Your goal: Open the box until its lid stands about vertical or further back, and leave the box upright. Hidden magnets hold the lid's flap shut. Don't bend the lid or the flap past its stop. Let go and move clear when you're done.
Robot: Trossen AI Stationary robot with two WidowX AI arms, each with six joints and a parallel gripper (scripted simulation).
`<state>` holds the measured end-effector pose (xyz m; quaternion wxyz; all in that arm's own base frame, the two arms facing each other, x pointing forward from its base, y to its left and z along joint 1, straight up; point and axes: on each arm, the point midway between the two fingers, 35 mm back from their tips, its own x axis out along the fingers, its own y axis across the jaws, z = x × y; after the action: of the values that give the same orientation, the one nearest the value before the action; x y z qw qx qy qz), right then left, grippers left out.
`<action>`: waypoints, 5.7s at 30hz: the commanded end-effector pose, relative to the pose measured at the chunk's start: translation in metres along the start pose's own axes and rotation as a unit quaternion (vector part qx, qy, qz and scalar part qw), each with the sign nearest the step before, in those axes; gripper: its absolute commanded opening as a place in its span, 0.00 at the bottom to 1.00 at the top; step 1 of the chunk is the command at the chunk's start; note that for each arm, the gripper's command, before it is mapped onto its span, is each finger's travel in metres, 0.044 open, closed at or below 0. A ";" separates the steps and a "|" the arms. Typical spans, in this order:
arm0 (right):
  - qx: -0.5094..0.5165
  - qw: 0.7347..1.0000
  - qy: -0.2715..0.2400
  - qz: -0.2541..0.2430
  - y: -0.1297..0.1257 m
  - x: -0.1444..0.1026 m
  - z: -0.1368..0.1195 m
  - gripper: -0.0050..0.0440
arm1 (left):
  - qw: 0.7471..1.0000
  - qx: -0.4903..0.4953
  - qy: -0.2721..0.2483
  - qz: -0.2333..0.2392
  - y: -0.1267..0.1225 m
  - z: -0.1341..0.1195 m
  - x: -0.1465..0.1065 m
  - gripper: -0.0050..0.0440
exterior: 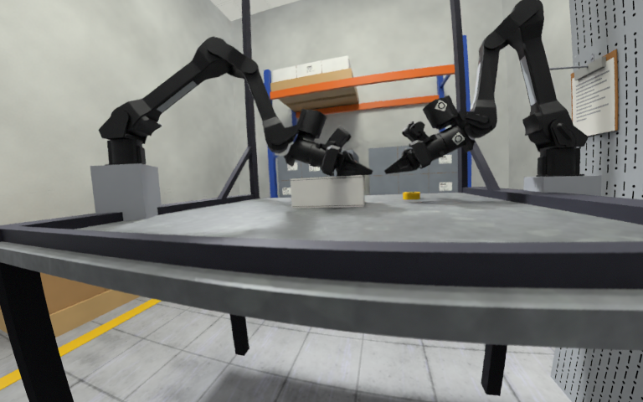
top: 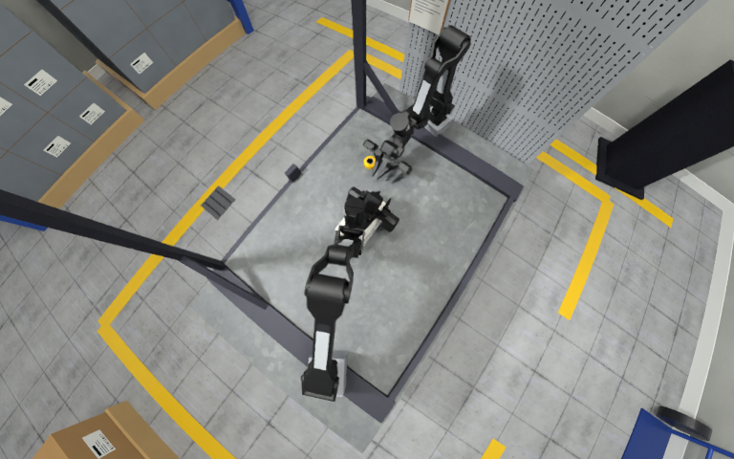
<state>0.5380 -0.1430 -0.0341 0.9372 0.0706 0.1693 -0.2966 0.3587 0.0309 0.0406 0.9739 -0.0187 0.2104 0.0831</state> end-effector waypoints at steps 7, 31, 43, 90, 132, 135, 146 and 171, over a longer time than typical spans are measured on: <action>-0.013 0.999 0.036 0.001 -0.006 0.001 -0.032 0.50 | 1.000 -0.001 -0.003 0.001 0.001 0.002 0.001 0.27; -0.013 0.999 0.036 0.001 -0.007 0.001 -0.032 0.50 | 1.000 -0.001 -0.003 0.001 0.001 0.002 0.001 0.27; -0.013 0.999 0.036 0.001 -0.007 0.001 -0.032 0.50 | 1.000 -0.001 -0.003 0.001 0.001 0.002 0.001 0.27; -0.011 0.999 0.031 0.001 -0.005 0.002 -0.028 0.50 | 1.000 -0.001 -0.003 0.001 0.001 0.002 0.001 0.27; -0.011 0.999 0.031 0.001 -0.005 0.002 -0.028 0.50 | 1.000 -0.001 -0.003 0.001 0.001 0.002 0.001 0.27; -0.011 0.999 0.031 0.001 -0.005 0.002 -0.028 0.50 | 1.000 -0.001 -0.003 0.001 0.001 0.002 0.001 0.27; -0.011 0.999 0.031 0.001 -0.006 0.002 -0.028 0.50 | 1.000 -0.001 -0.003 0.001 0.001 0.002 0.001 0.27; -0.011 0.999 0.031 0.001 -0.006 0.002 -0.028 0.50 | 1.000 -0.007 -0.003 0.015 -0.001 -0.001 0.069 0.27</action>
<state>0.5381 -0.1430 -0.0341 0.9377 0.0701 0.1689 -0.2955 0.4138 0.0386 0.0085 0.9717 -0.0213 0.2150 0.0953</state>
